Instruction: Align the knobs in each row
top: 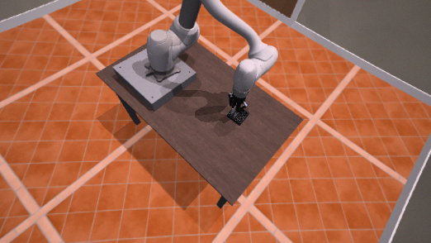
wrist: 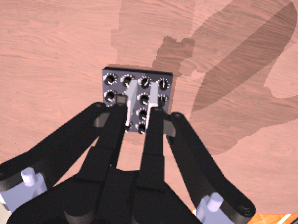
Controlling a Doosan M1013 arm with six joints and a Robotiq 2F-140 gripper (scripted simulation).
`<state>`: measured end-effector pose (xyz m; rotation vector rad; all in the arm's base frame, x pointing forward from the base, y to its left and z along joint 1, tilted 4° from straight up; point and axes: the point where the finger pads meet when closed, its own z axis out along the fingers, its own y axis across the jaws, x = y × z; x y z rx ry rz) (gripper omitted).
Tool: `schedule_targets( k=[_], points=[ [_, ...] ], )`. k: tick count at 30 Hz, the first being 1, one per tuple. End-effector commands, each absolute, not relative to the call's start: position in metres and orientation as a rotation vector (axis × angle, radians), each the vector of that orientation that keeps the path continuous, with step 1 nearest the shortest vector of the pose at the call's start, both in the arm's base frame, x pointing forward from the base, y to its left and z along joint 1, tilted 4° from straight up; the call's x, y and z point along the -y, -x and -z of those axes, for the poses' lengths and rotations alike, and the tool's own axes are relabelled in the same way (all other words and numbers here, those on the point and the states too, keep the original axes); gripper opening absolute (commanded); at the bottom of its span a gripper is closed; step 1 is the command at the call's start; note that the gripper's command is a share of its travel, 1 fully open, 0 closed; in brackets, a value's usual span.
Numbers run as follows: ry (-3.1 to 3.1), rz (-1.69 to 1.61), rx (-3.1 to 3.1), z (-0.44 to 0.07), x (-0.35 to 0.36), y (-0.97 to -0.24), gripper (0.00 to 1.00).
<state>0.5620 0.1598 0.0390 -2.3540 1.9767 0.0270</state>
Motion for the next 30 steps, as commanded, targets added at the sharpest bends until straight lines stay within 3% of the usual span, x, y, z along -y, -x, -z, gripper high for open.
schedule_targets(
  k=[1, 20, 30],
  points=[
    [2.354, -0.027, -1.977, -0.0431, -0.1595, -0.5618, 0.12],
    [2.373, -0.026, -1.953, -0.0438, -0.1595, -0.5618, 0.12],
    [2.595, -0.013, -1.644, -0.0454, -0.1594, -0.5618, 0.12]
  ],
)
